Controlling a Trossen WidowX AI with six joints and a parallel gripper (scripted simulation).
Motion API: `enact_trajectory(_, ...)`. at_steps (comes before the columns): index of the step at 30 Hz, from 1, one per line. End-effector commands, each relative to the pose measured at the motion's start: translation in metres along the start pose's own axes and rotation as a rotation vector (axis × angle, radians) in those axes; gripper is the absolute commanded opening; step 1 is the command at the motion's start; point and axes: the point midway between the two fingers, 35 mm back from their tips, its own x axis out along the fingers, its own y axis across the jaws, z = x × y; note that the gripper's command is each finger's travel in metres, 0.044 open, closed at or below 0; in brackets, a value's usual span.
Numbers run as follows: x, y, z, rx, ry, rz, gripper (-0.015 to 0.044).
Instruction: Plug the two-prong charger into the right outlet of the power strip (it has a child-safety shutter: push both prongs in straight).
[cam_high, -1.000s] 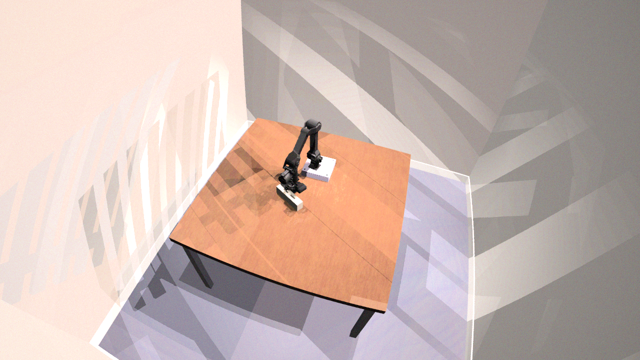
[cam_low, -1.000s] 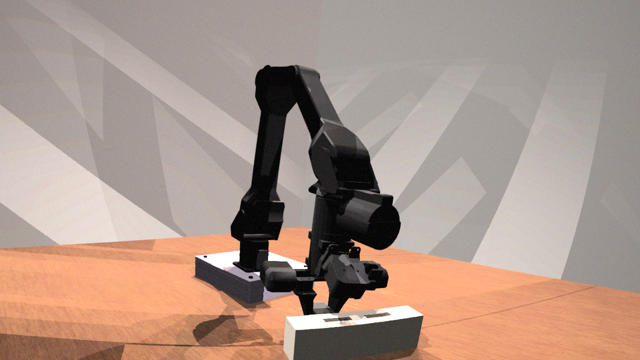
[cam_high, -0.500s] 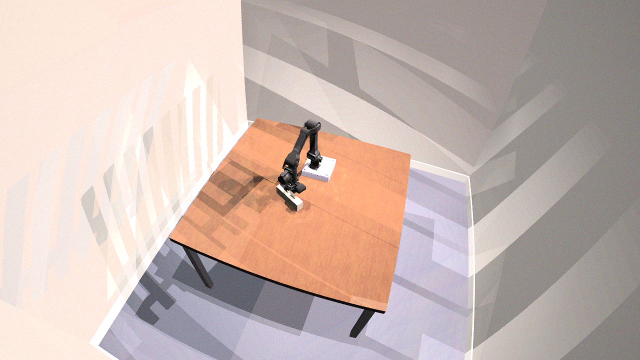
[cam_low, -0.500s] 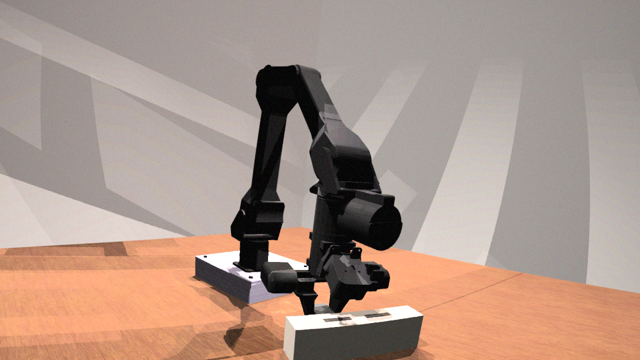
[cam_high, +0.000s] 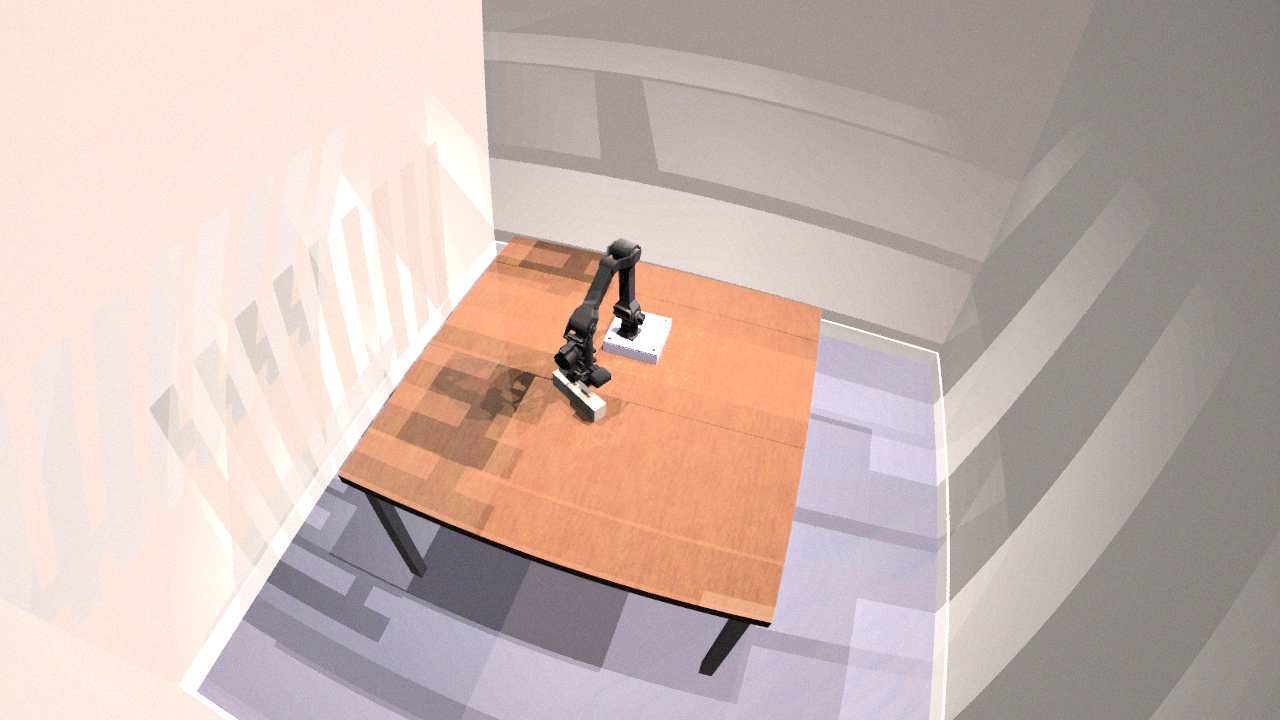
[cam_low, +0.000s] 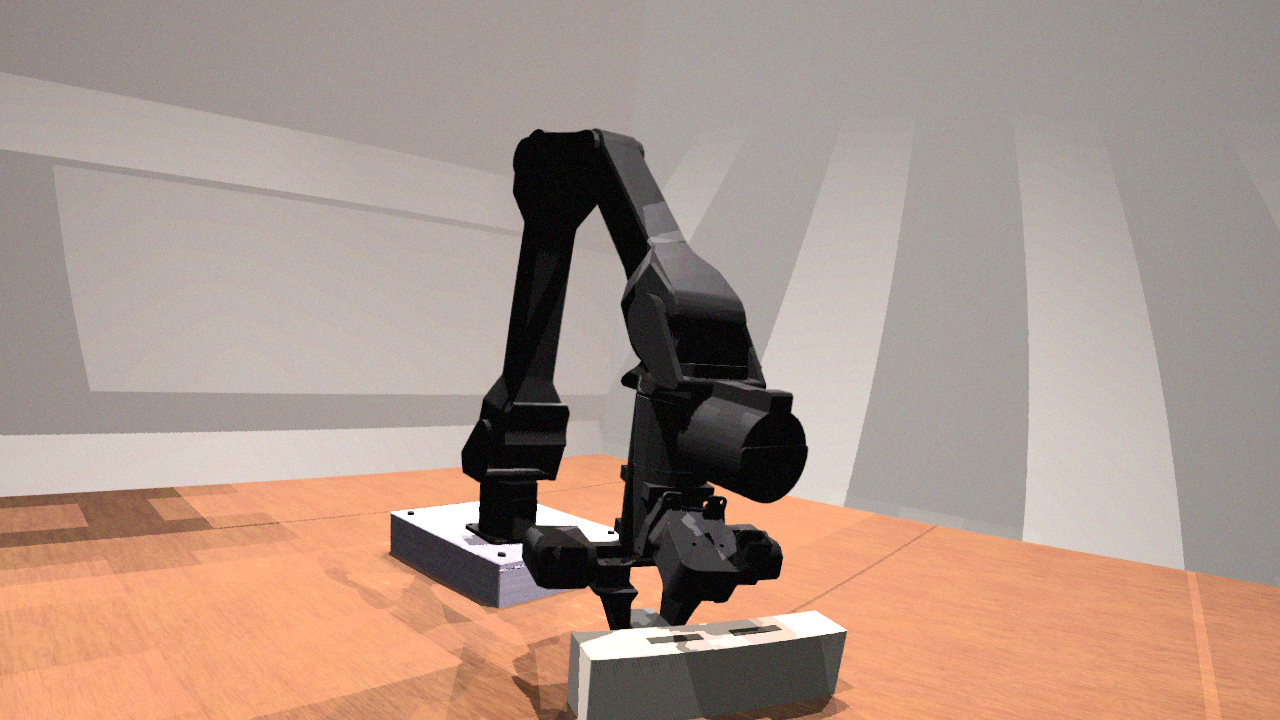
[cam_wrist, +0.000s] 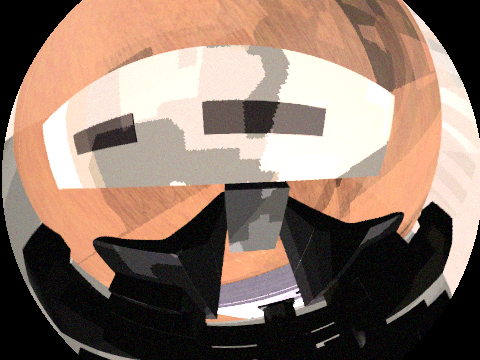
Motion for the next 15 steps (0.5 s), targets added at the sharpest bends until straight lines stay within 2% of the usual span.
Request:
enact_trajectory(1,0.0005,0.0006,0.0029,-0.004,0.003,0.001,0.0000)
enact_trajectory(15,0.0000,0.0006,0.0060,-0.004,0.003,0.001,0.0000)
